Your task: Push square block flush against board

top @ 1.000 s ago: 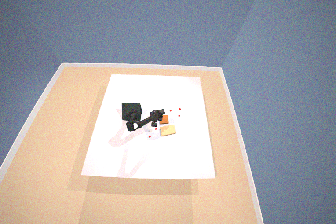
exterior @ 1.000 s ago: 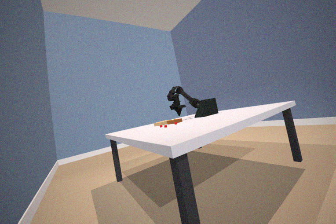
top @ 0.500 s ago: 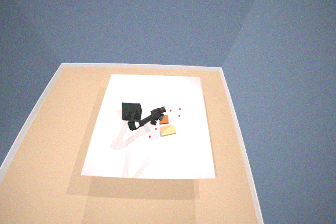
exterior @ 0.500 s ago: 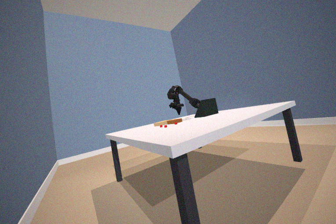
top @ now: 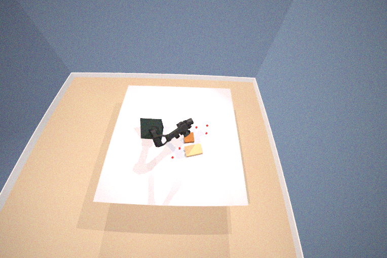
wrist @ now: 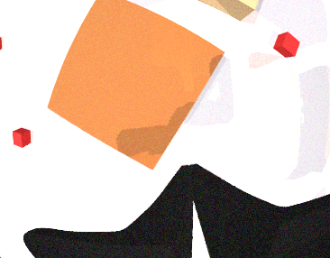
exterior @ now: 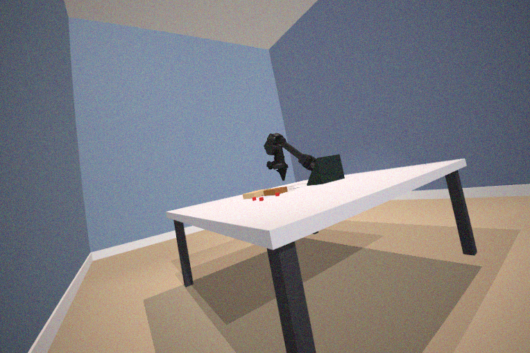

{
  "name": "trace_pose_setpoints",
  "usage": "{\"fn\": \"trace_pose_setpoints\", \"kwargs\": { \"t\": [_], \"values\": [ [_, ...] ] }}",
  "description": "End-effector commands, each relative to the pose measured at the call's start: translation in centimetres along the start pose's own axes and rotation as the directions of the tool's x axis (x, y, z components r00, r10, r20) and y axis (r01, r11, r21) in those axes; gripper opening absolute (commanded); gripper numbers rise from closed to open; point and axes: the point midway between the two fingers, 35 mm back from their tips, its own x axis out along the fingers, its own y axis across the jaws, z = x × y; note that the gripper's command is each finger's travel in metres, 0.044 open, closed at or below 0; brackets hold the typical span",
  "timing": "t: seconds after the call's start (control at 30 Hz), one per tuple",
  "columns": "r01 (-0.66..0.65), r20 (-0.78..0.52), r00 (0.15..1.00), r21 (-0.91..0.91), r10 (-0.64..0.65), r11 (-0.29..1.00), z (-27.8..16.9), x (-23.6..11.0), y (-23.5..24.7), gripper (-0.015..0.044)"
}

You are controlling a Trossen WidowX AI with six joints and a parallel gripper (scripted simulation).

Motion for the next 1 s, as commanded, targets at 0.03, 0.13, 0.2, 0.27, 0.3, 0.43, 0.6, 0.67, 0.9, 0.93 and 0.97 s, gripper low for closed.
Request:
{"fn": "trace_pose_setpoints", "kwargs": {
  "t": [0.03,0.13,0.2,0.27,0.3,0.43,0.6,0.67,0.9,0.93,0.97],
  "values": [
    [0.007,-0.007,1.000,0.187,-0.006,0.982,-0.9,0.2,1.8,0.0000],
    [0.009,-0.007,1.000,0.286,-0.007,0.958,-1.3,0.3,2.6,0.0000],
    [0.010,-0.007,1.000,0.351,-0.008,0.936,-1.6,0.3,3.1,0.0000],
    [0.011,-0.007,1.000,0.414,-0.009,0.910,-1.9,0.4,3.7,0.0000],
    [0.012,-0.007,1.000,0.444,-0.009,0.896,-2.0,0.4,4.0,0.0000],
    [0.014,-0.007,1.000,0.562,-0.012,0.827,-2.7,0.5,5.0,0.0000],
    [0.014,-0.007,1.000,0.603,-0.013,0.798,-2.9,0.6,5.4,0.0000],
    [0.014,-0.007,1.000,0.603,-0.013,0.798,-2.9,0.6,5.4,0.0000],
    [0.014,-0.005,1.000,0.603,-0.014,0.798,-2.9,5.8,5.3,0.0000],
    [0.014,-0.005,1.000,0.603,-0.015,0.797,-3.0,6.1,5.3,0.0000],
    [0.014,-0.005,1.000,0.603,-0.015,0.797,-3.0,6.1,5.3,0.0000]
  ]
}}
